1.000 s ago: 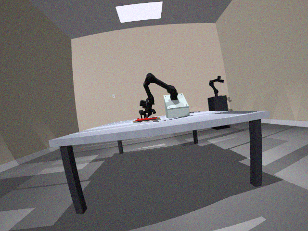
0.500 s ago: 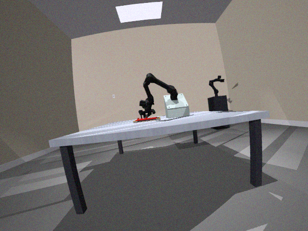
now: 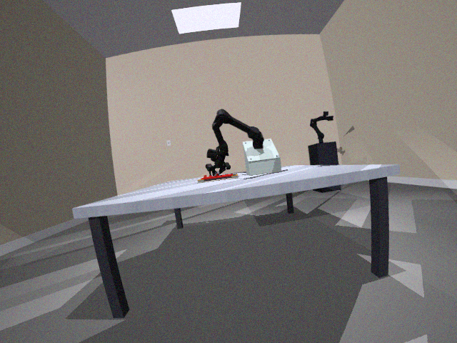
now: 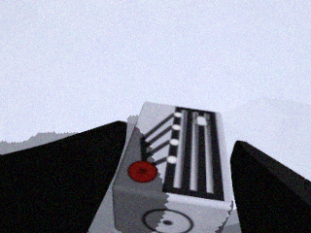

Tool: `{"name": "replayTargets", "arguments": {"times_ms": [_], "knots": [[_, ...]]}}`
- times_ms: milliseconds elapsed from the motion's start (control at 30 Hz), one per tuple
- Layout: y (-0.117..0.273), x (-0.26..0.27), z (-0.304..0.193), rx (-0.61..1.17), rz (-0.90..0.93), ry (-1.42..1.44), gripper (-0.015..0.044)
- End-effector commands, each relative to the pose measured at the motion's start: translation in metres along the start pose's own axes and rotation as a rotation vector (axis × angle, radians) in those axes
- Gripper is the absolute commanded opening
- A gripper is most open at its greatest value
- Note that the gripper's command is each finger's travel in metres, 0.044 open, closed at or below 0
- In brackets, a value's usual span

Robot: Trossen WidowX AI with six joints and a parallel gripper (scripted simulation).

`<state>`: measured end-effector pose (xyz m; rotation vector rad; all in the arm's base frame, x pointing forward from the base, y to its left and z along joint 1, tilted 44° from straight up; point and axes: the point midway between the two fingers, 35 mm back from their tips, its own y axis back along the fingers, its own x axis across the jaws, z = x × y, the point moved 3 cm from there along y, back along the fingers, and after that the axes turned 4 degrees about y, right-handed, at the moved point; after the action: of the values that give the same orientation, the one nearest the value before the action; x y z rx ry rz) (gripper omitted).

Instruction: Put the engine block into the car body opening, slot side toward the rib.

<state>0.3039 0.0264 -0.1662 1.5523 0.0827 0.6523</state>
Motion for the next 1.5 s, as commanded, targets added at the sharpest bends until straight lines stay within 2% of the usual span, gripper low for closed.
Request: {"name": "replayTargets", "arguments": {"times_ms": [0,167,400,767,1467], "knots": [[0.000,-0.001,0.000,0.001,-0.001,0.001,0.0315],[0.000,-0.001,0.000,0.001,-0.001,0.001,0.0440],[0.003,0.000,0.000,0.006,-0.006,0.013,0.0440],[0.045,0.002,-0.001,0.015,-0.015,0.031,0.0440],[0.041,0.005,0.005,0.010,-0.011,0.059,0.0440]]}}
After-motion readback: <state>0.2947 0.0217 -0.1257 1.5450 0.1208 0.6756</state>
